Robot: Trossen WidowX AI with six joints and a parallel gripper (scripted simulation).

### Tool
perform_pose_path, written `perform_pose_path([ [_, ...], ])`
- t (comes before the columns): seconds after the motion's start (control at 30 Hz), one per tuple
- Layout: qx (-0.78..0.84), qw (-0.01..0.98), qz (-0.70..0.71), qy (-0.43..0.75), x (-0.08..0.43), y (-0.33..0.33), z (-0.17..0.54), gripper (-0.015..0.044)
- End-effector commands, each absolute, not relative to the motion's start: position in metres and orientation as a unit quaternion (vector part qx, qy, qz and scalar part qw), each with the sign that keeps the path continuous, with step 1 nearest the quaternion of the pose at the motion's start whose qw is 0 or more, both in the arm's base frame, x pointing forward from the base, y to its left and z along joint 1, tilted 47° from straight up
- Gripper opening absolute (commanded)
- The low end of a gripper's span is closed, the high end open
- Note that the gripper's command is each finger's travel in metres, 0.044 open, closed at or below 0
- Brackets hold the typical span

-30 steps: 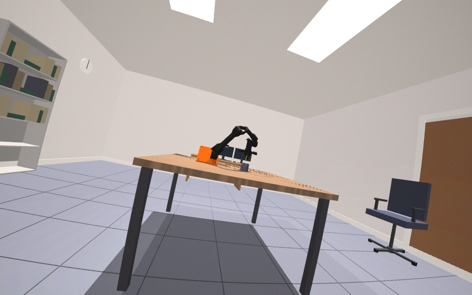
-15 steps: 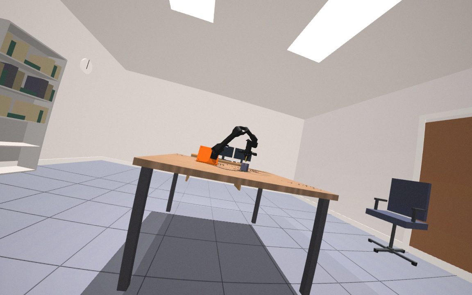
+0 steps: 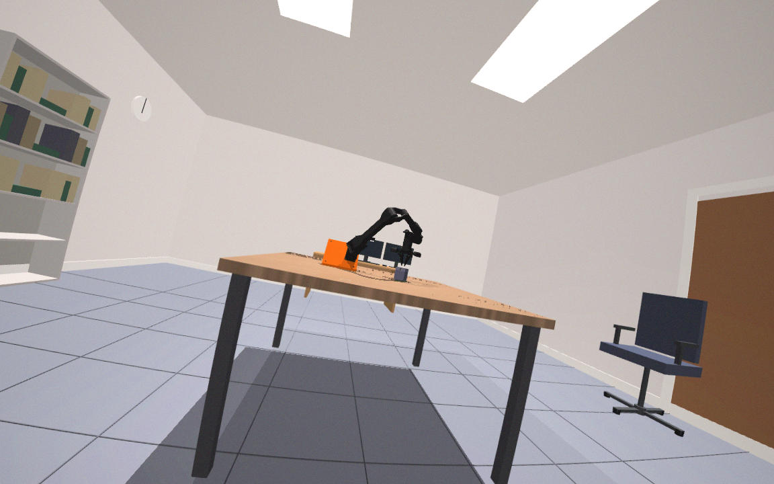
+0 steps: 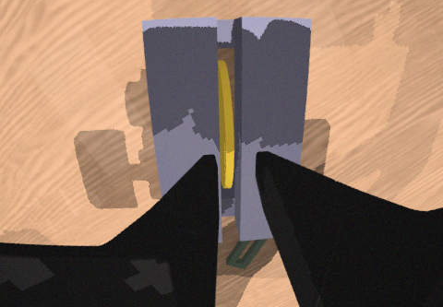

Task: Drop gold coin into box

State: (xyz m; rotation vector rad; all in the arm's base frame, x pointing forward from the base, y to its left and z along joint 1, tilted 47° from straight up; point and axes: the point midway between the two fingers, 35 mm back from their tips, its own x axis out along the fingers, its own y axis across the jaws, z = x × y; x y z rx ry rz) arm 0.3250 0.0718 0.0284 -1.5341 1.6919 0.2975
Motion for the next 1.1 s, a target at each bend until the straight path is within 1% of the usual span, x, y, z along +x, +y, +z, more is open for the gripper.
perform_pose_path([
  [0.0,-0.609,0.407,0.118,0.671,0.325,0.072,0.029,0.0157],
  [0.3,-0.609,0.407,0.118,0.671,0.325,0.072,0.029,0.0161],
  [0.63,-0.609,0.407,0.118,0.671,0.323,0.091,0.048,0.0423],
  [0.67,-0.609,0.406,0.117,0.671,0.322,0.1,0.057,0.044],
  [0.77,-0.609,0.405,0.115,0.672,0.318,0.114,0.074,0.044],
  [1.07,-0.609,0.405,0.115,0.672,0.318,0.114,0.074,0.044],
])
